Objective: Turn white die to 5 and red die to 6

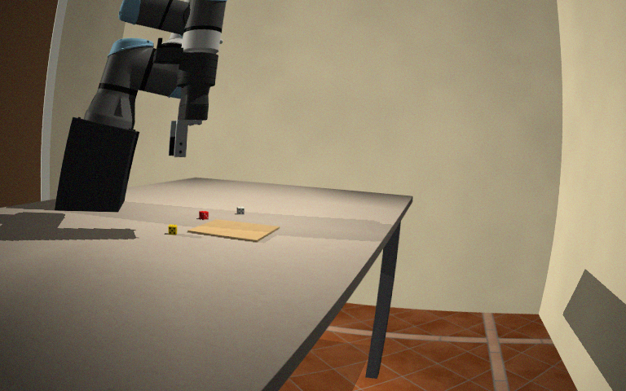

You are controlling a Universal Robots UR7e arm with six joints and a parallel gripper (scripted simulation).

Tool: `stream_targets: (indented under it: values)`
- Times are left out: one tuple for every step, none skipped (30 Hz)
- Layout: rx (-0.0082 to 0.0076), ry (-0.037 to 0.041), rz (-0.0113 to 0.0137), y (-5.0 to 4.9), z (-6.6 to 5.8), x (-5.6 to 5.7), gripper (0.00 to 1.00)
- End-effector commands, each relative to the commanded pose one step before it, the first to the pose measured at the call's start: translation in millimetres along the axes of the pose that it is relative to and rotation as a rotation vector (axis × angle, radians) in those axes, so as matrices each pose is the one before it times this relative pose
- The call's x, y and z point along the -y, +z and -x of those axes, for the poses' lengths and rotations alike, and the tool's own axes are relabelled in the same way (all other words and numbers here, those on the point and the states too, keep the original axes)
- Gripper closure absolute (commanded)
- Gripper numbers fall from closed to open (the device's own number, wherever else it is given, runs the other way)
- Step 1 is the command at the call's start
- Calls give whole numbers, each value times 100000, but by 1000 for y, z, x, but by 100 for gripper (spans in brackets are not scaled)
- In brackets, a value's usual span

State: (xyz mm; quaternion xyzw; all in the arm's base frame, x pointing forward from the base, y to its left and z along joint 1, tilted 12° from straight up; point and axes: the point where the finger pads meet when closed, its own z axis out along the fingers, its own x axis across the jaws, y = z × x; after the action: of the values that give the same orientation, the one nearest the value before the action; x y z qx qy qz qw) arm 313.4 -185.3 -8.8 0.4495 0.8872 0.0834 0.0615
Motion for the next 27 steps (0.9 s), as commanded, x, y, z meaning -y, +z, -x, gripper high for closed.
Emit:
stream_targets:
  values:
    - [139, 161, 39, -314, 593, 589, 0]
    - [0, 0, 0, 0, 0, 0, 0]
    - [0, 0, 0, 0, 0, 0, 0]
    - [0, 0, 0, 0, 0, 0, 0]
    - [0, 0, 0, 0, 0, 0, 0]
    - [0, 0, 0, 0, 0, 0, 0]
    - [0, 0, 0, 0, 0, 0, 0]
    - [0, 0, 0, 0, 0, 0, 0]
    - [0, 0, 0, 0, 0, 0, 0]
    - [0, 0, 0, 0, 0, 0, 0]
    - [0, 0, 0, 0, 0, 0, 0]
    - [0, 0, 0, 0, 0, 0, 0]
    - [0, 0, 0, 6, 0, 0, 0]
    - [-1, 0, 0, 38, 1, 0, 0]
    - [-2, 1, 0, 100, 2, 0, 0]
    - [-4, 1, -1, 188, 4, -1, 0]
    - [-6, 2, -1, 299, 6, -1, 0]
    - [-8, 3, -1, 430, 8, -1, 0]
    - [-11, 4, -2, 578, 9, -2, 0]
    - [-14, 5, -2, 741, 9, -3, 0]
    - [-18, 6, -3, 916, 8, -4, 0]
    - [-21, 7, -3, 1099, 5, -5, 0]
    - [-10, 3, -2, 1291, 17, -5, 0]
    - [0, 0, 0, 1486, 23, -6, 0]
    - [0, 0, 0, 1682, 14, -8, 0]
    - [0, 0, 0, 1867, 20, -8, 0]
    - [0, 0, 0, 2047, 28, -8, 0]
